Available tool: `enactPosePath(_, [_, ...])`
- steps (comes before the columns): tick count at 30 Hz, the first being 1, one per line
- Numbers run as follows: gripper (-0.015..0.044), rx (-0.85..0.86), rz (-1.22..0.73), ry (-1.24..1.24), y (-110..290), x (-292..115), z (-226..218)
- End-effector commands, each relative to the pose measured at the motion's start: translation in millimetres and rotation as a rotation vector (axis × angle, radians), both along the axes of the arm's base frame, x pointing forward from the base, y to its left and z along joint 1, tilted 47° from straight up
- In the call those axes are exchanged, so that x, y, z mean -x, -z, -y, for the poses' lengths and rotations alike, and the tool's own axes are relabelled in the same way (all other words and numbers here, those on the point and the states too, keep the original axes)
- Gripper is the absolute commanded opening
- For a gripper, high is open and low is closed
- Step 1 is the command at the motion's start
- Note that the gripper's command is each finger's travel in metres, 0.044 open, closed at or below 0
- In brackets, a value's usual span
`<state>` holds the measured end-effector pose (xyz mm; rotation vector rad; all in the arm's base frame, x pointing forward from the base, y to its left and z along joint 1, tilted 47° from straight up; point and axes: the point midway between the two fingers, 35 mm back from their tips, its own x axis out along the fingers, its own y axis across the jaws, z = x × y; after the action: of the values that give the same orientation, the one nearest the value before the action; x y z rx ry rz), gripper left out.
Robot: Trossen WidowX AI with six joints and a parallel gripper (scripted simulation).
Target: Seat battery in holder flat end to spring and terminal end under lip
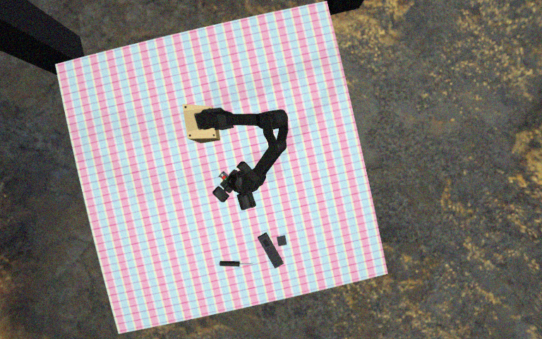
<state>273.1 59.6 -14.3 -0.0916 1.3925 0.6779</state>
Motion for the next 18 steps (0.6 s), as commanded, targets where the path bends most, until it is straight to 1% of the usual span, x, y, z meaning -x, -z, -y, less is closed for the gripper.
enactPosePath(1, [0.0061, 0.0, -0.012, 0.006, 1.4, 3.4, 0.0])
enactPosePath(18, [0.0061, -0.002, -0.004, 0.01, 1.3, 3.8, 0.3])
